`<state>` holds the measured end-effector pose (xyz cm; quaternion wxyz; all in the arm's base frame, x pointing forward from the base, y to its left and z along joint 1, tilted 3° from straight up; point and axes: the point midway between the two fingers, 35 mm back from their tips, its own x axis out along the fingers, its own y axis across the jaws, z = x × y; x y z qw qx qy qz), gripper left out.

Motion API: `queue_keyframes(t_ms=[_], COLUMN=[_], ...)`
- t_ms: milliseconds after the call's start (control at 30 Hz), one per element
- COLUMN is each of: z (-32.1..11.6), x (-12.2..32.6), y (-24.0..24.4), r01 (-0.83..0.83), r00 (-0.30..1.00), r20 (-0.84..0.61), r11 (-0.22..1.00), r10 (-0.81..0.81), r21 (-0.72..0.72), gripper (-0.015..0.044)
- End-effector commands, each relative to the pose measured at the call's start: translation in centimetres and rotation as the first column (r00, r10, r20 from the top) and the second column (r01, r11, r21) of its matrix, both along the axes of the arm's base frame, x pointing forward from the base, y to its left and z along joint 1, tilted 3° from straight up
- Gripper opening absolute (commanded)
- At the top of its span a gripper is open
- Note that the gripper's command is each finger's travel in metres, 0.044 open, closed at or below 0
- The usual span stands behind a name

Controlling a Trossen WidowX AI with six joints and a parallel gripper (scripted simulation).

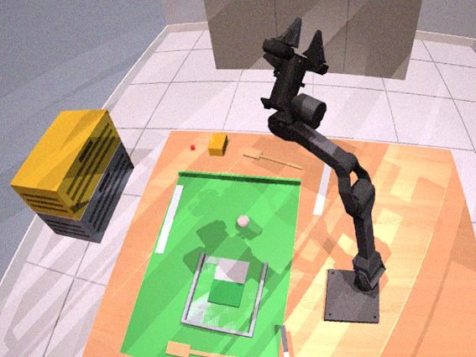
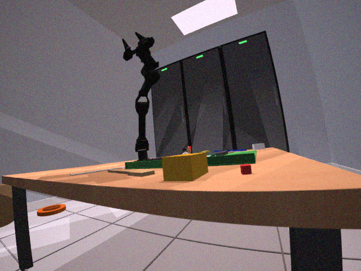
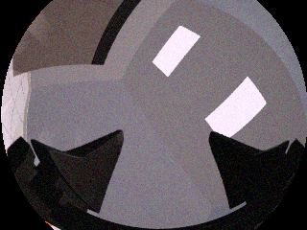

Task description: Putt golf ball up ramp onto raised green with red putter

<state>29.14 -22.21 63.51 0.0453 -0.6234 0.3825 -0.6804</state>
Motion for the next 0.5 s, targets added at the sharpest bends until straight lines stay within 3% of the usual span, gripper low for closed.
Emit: queue_keyframes(t_ms=[0,200,333,467], z=[0.0,-1.0,-2.6,-5.2], x=[0.2,7.2,12.1,16.7], y=[0.1,2.7,5.6,9.0], r01=[0.006,0.202,0.302,0.312], r00=[1.000,0.867,0.623,0.309], r20=[-0.014,-0.465,-0.721,-0.840], r11=[1.000,0.979,0.944,0.882], r10=[-0.006,-0.177,-0.302,-0.446], r21=[0.004,0.003,-0.135,-0.354], gripper=[0.0426,0.0440,0.0440,0.0440])
